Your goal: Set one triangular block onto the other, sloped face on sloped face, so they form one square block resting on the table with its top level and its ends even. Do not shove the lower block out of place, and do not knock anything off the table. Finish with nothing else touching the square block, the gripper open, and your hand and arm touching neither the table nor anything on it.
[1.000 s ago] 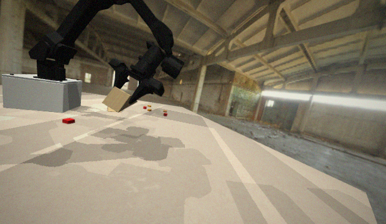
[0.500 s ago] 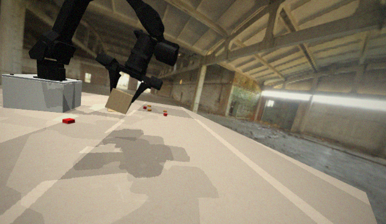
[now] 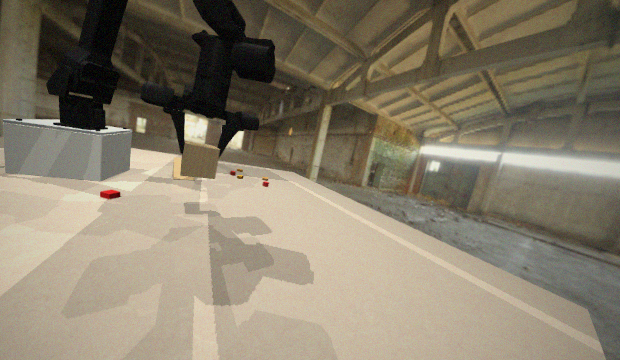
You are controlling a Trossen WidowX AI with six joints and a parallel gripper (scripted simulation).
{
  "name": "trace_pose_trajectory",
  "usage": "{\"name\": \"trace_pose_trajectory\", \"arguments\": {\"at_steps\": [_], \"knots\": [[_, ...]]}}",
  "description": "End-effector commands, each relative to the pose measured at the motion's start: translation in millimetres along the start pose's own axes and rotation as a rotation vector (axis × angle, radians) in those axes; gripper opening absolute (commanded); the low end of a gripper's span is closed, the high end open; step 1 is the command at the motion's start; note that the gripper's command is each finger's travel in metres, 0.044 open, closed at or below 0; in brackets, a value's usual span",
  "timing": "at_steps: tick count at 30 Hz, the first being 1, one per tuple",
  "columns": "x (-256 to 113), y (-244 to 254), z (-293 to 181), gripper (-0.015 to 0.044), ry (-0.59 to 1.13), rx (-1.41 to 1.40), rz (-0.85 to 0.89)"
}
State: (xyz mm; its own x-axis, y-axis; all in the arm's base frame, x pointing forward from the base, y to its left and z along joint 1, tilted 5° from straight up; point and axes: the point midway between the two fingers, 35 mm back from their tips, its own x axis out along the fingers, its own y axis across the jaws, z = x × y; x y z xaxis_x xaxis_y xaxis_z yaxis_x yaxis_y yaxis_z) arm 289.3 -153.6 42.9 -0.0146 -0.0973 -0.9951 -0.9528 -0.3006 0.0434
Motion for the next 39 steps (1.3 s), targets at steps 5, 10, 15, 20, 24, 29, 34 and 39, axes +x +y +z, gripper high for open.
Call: {"name": "trace_pose_trajectory", "arguments": {"at_steps": [5,10,15,20,24,29,34,39], "knots": [[-2.5,-1.2,3.8,0.0000,0.000,-0.038,-0.024],[-9.6,-9.4,25.1,0.0000,-0.003,-0.038,-0.026],[-16.7,-15.9,47.7,0.0000,-0.007,-0.038,-0.027],[-23.6,-20.5,70.9,0.0000,-0.010,-0.038,-0.028],[-28.9,-22.5,89.5,0.0000,-0.012,-0.038,-0.029],[-35.2,-23.1,113.0,0.0000,-0.015,-0.038,-0.029],[-41.1,-21.5,136.0,0.0000,-0.017,-0.038,-0.029],[-46.7,-17.6,159.2,0.0000,-0.018,-0.038,-0.028]]}}
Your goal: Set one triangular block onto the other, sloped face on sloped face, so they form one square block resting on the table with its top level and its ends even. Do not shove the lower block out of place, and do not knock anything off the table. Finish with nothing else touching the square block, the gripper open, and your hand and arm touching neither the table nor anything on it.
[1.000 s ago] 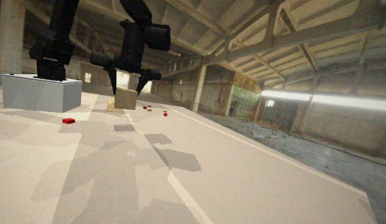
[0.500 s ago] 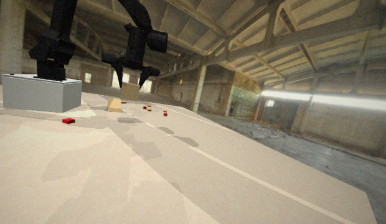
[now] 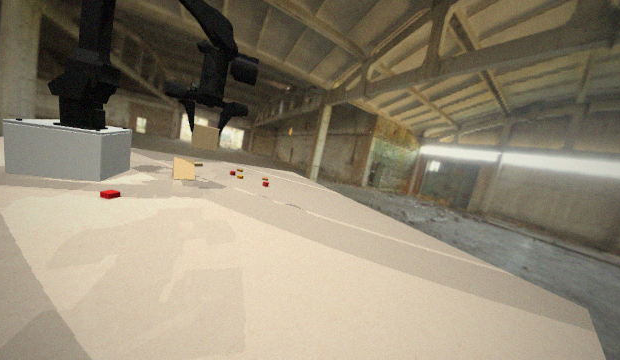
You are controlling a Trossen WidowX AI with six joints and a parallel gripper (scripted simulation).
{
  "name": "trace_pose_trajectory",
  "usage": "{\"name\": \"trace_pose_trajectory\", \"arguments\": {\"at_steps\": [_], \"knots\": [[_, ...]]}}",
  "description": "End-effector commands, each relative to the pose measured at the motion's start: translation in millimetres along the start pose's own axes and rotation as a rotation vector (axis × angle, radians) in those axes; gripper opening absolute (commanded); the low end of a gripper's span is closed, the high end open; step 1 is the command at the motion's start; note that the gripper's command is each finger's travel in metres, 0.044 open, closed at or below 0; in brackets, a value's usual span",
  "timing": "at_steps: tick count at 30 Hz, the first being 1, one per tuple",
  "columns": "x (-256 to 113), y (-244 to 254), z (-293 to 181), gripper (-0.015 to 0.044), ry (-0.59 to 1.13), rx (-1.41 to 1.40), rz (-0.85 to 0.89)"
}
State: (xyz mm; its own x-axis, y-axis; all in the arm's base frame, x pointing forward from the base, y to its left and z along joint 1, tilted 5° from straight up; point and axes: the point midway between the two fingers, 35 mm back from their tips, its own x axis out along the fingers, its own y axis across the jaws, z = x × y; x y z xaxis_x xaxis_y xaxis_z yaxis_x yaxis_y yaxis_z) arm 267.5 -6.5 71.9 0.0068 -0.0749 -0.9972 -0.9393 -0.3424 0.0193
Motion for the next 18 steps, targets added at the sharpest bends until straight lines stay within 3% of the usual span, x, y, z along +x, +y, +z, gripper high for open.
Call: {"name": "trace_pose_trajectory", "arguments": {"at_steps": [1,13,18], "knots": [[-4.8,4.6,20.4,0.0000,-0.004,0.004,0.000],[-13.3,17.1,61.4,0.0000,-0.005,0.004,0.002],[2.4,15.0,67.9,0.0000,-0.006,0.004,0.002]]}}
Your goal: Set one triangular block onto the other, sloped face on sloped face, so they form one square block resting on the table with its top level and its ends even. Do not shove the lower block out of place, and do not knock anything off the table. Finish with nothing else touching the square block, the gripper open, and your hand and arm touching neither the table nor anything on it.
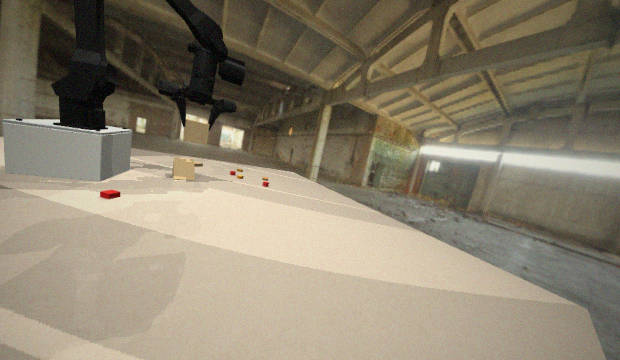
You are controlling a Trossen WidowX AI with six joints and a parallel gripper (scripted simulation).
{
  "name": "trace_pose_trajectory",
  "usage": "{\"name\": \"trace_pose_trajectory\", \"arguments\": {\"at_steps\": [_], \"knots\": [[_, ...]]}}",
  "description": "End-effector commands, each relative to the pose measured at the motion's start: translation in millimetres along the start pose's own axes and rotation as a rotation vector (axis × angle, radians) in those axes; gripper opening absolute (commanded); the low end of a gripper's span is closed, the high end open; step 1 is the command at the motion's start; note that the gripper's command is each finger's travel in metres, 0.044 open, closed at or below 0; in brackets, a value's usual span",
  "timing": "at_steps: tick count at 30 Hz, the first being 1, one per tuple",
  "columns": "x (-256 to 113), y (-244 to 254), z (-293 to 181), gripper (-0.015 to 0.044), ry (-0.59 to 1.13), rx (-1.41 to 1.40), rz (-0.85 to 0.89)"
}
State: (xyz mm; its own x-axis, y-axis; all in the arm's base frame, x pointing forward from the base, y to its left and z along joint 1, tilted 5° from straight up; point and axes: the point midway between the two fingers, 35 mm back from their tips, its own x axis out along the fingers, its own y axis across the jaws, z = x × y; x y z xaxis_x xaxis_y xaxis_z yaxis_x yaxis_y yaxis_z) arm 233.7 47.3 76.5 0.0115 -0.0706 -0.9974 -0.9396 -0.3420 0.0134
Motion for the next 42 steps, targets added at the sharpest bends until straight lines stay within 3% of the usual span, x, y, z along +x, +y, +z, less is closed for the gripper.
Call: {"name": "trace_pose_trajectory", "arguments": {"at_steps": [1,13,27,42], "knots": [[15.8,1.4,8.1,0.0000,-0.004,0.003,0.008],[67.0,6.2,31.2,0.0000,-0.006,0.003,0.009],[96.8,10.2,45.8,0.0000,-0.007,0.002,0.009],[96.8,11.0,45.8,0.0000,-0.002,0.000,0.000]]}}
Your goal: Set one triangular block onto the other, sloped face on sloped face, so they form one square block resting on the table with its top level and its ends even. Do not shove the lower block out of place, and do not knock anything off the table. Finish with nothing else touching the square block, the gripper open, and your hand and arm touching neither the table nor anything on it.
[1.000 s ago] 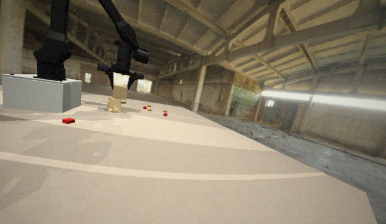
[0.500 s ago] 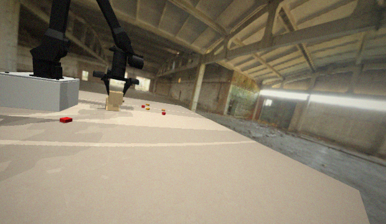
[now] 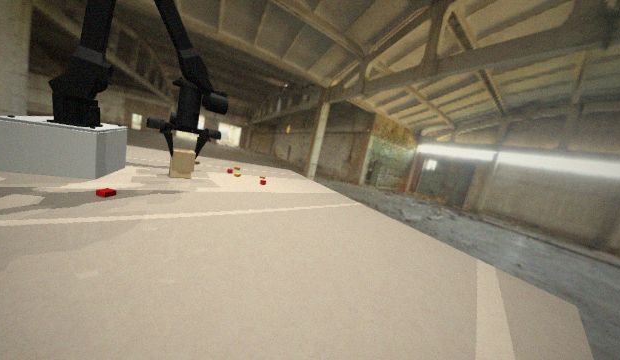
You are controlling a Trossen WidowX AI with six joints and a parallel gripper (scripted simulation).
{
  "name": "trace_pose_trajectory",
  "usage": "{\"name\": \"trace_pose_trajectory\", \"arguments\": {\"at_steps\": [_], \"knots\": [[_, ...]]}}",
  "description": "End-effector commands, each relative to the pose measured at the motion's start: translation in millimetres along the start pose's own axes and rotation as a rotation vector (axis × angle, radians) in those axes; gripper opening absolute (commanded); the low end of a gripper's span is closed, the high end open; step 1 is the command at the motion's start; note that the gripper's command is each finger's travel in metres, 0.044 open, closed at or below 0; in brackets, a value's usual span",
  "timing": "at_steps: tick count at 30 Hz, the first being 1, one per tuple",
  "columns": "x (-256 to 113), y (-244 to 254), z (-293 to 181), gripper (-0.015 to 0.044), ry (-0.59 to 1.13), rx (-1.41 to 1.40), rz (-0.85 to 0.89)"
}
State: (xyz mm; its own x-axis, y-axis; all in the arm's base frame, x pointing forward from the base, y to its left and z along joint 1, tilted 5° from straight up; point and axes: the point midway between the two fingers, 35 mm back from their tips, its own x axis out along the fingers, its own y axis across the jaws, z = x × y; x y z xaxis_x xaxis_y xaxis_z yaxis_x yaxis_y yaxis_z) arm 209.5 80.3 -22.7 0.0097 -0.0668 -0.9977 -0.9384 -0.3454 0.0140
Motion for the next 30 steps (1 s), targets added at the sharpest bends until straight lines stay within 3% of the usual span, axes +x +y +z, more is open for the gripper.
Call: {"name": "trace_pose_trajectory", "arguments": {"at_steps": [1,30], "knots": [[0.5,0.9,-0.3,0.0000,0.003,0.004,-0.001],[5.5,0.7,1.6,0.0000,0.005,0.009,-0.004]]}}
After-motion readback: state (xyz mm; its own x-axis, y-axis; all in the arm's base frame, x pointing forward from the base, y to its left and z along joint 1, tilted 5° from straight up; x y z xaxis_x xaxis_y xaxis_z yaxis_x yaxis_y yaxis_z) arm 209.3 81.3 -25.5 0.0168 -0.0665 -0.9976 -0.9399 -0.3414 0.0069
